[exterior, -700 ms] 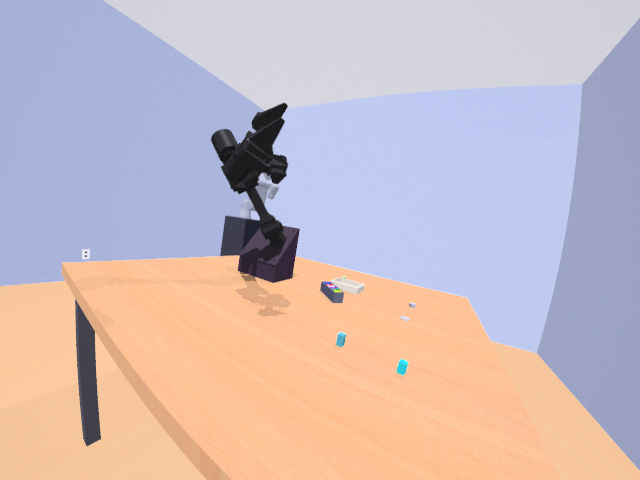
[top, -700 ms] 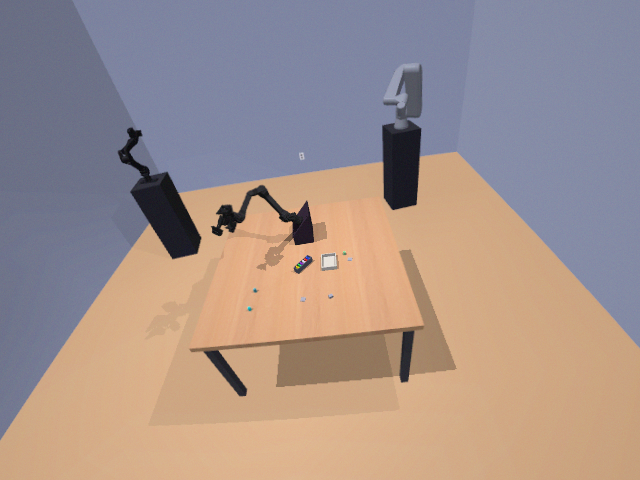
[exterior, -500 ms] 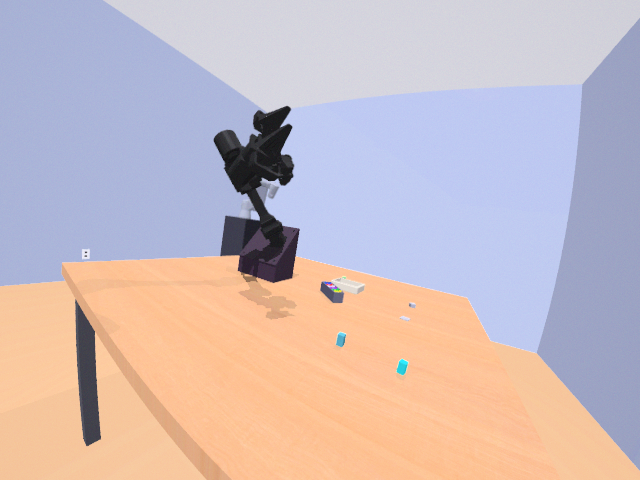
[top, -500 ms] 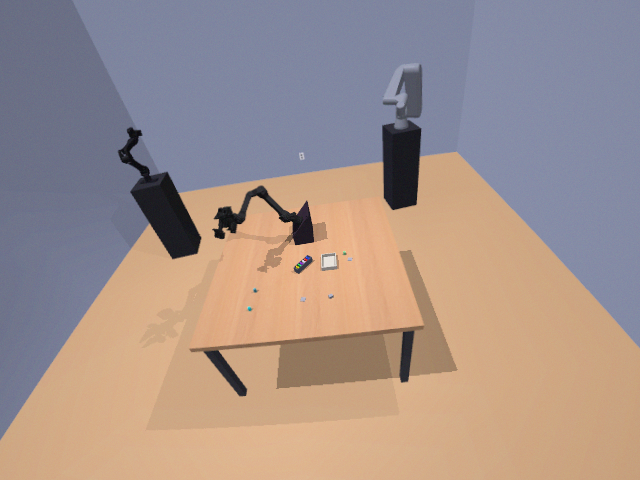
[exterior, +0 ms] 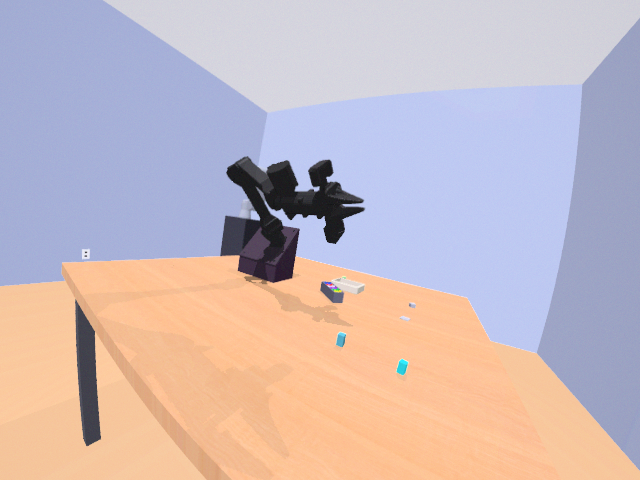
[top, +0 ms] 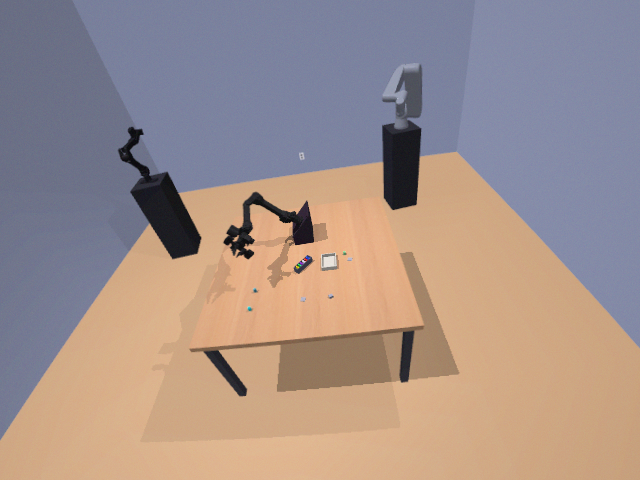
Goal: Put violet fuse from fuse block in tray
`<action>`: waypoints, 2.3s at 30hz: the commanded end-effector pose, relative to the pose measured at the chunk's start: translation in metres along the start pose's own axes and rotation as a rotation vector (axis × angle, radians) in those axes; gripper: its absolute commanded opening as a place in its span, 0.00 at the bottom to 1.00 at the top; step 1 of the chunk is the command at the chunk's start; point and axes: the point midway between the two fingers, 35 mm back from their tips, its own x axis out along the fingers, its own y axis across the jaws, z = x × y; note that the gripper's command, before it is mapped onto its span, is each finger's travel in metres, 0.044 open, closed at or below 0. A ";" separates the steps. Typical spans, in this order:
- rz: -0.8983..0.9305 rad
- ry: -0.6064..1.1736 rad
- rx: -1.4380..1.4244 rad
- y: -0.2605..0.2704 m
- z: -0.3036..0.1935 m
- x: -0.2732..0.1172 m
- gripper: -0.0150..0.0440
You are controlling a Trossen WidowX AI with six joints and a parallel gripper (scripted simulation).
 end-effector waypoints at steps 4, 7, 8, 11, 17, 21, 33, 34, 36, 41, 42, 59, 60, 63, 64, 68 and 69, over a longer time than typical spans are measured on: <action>0.331 0.072 0.298 0.103 0.033 0.019 0.38; 0.495 0.137 0.403 0.152 0.051 0.017 0.38; 0.549 0.162 0.430 0.167 0.057 0.015 0.38; 0.715 0.257 0.493 0.213 0.075 0.001 0.38; 1.013 0.493 0.507 0.290 0.107 -0.048 0.38; 1.171 0.678 0.421 0.327 0.122 -0.092 0.38; 1.280 0.999 0.032 0.356 0.133 -0.172 0.38; 1.280 0.999 0.032 0.356 0.133 -0.172 0.38; 1.280 0.999 0.032 0.357 0.133 -0.172 0.38; 1.280 0.999 0.033 0.360 0.131 -0.172 0.38; 1.280 0.999 0.033 0.361 0.130 -0.172 0.38; 1.280 0.999 0.032 0.374 0.120 -0.172 0.38; 1.280 1.000 0.032 0.375 0.120 -0.173 0.38; 1.280 1.000 0.032 0.377 0.118 -0.173 0.38; 1.280 1.000 0.032 0.378 0.118 -0.173 0.38; 1.280 1.000 0.031 0.381 0.115 -0.173 0.38; 1.279 1.000 0.031 0.381 0.115 -0.173 0.38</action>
